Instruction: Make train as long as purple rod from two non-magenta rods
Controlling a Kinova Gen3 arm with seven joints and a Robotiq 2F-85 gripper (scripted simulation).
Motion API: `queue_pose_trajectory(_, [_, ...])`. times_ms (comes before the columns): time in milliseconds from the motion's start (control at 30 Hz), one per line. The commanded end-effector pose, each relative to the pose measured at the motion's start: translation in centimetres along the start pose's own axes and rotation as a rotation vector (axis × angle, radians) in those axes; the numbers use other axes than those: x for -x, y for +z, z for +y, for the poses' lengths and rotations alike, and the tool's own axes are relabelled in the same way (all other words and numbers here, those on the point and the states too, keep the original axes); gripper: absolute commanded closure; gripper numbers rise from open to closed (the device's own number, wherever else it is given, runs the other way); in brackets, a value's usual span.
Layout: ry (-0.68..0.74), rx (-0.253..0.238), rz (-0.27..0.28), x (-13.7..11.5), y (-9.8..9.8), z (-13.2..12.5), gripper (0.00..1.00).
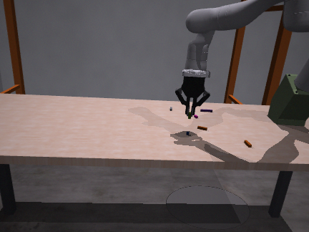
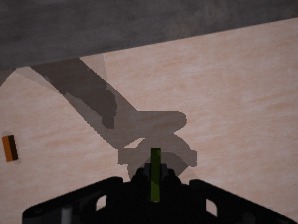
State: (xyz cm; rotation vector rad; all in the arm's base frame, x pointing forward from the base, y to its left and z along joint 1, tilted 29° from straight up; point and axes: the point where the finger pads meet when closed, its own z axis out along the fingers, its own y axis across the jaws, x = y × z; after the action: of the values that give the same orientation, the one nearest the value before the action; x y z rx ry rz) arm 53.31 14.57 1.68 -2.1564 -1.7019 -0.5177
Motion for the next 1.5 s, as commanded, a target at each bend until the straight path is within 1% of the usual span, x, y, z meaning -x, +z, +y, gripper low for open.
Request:
queue_pose_trajectory(0, [0.006,0.001,-0.001,-0.1,1.4,0.1,0.95])
queue_pose_trajectory(33, [0.006,0.001,-0.001,-0.1,1.8,0.1,0.95])
queue_pose_trajectory(100, [0.006,0.001,-0.001,-0.1,1.8,0.1,0.95])
queue_pose_trajectory(400, [0.006,0.0,-0.001,-0.1,5.7,0.1,0.95])
queue_pose_trajectory(600, [0.004,0.0,0.0,-0.1,7.3,0.1,0.95])
queue_pose_trajectory(833, [0.003,0.0,0.0,-0.1,7.6,0.1,0.95])
queue_pose_trajectory(1467, [0.003,0.0,0.0,-0.1,7.6,0.1,0.95])
